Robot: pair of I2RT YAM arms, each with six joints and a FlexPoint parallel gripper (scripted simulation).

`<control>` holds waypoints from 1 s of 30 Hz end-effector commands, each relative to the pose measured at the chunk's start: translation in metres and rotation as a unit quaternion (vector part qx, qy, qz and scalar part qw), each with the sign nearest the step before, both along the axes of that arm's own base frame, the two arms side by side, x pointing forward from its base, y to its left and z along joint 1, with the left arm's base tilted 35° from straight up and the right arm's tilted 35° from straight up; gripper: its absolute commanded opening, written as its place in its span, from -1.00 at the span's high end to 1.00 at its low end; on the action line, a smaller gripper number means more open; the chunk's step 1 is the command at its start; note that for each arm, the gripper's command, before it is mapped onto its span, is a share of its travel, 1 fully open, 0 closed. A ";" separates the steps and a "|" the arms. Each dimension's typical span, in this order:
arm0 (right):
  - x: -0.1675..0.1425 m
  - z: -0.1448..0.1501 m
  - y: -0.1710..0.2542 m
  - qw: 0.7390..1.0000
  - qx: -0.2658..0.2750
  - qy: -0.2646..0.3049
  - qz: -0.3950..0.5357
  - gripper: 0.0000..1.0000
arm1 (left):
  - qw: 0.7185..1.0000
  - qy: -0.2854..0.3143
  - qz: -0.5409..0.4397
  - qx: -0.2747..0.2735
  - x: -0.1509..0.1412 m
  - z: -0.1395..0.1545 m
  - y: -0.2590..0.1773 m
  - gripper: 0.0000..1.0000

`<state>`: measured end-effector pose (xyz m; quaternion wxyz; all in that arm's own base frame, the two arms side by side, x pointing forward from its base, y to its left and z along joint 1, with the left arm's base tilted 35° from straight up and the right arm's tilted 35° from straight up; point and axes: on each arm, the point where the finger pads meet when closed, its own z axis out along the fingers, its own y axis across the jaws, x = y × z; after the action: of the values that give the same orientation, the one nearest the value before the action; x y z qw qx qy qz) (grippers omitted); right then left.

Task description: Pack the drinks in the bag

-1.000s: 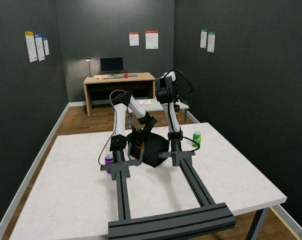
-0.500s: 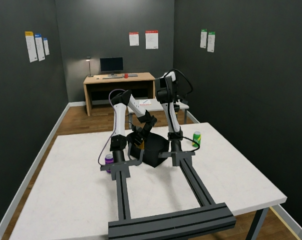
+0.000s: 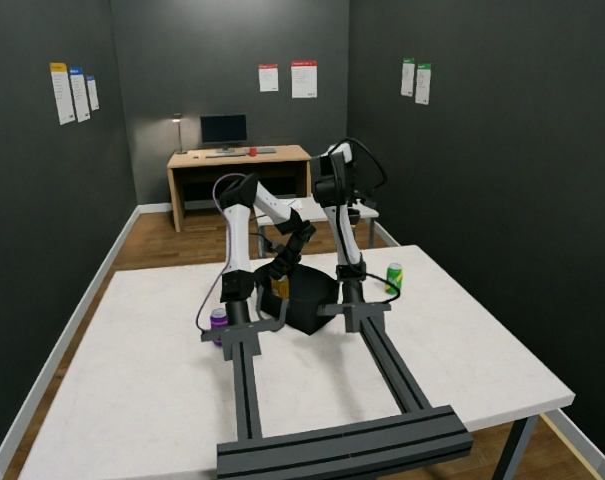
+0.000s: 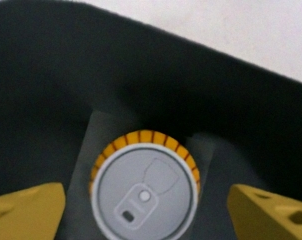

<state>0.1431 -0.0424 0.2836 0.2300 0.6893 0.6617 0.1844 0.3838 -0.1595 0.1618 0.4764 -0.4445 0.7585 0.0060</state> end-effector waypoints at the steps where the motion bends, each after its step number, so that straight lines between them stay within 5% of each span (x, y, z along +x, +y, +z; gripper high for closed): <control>1: 0.002 0.011 -0.001 1.000 -0.011 -0.014 0.000 -1.00 | 1.000 -0.020 0.002 -0.013 -0.012 0.034 -0.002 -0.73; 30: 0.002 0.011 -0.001 1.000 -0.011 -0.014 0.000 -1.00 | 1.000 -0.021 -0.002 -0.016 -0.049 0.087 -0.011 -0.73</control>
<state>0.1431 -0.0424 0.2836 0.2300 0.6893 0.6617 0.1844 0.3396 -0.1694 0.2335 0.4790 -0.4462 0.7559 -0.0040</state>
